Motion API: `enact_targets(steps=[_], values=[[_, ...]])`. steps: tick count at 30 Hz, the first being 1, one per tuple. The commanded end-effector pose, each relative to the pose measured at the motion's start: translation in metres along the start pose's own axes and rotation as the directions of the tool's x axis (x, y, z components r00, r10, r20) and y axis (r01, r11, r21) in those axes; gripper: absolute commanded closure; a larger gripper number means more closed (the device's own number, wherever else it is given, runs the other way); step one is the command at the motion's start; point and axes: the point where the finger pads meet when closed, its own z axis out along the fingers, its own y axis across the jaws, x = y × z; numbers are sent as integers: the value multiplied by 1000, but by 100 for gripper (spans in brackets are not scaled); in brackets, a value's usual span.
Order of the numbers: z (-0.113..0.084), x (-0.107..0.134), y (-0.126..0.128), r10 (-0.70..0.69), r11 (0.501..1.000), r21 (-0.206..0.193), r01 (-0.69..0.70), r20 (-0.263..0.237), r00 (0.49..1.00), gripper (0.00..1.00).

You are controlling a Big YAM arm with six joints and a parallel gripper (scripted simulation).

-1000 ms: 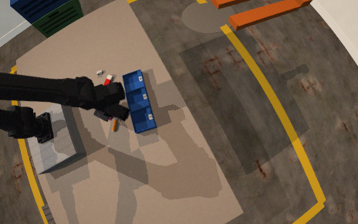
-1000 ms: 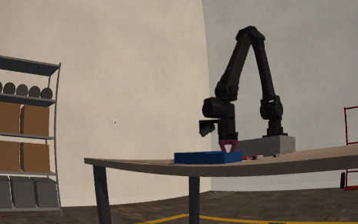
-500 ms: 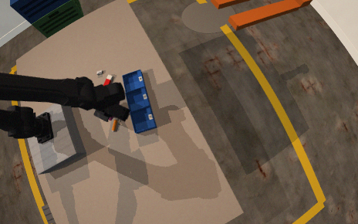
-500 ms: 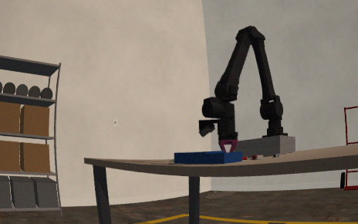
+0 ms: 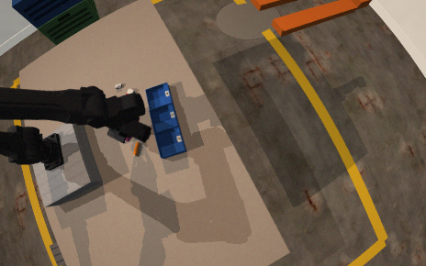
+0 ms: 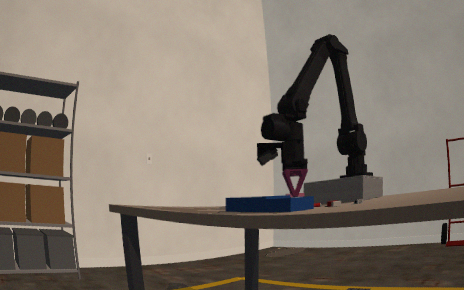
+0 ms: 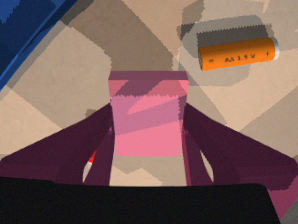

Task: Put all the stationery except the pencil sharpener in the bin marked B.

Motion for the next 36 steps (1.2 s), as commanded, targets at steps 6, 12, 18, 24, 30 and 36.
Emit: enact_targets(steps=[6,12,18,24,30,36], values=[[-43,-19,15,-7,999,-31,8,44,999,66],[-39,-10,8,-1,1000,-15,2,23,1000,66],[-38,-10,8,-1,1000,-15,2,23,1000,66],[-37,-10,13,-6,1000,-9,7,16,1000,66],[-38,-10,8,-1,1000,-15,2,22,1000,66],[-37,-10,9,-1,1000,-15,2,22,1000,66]])
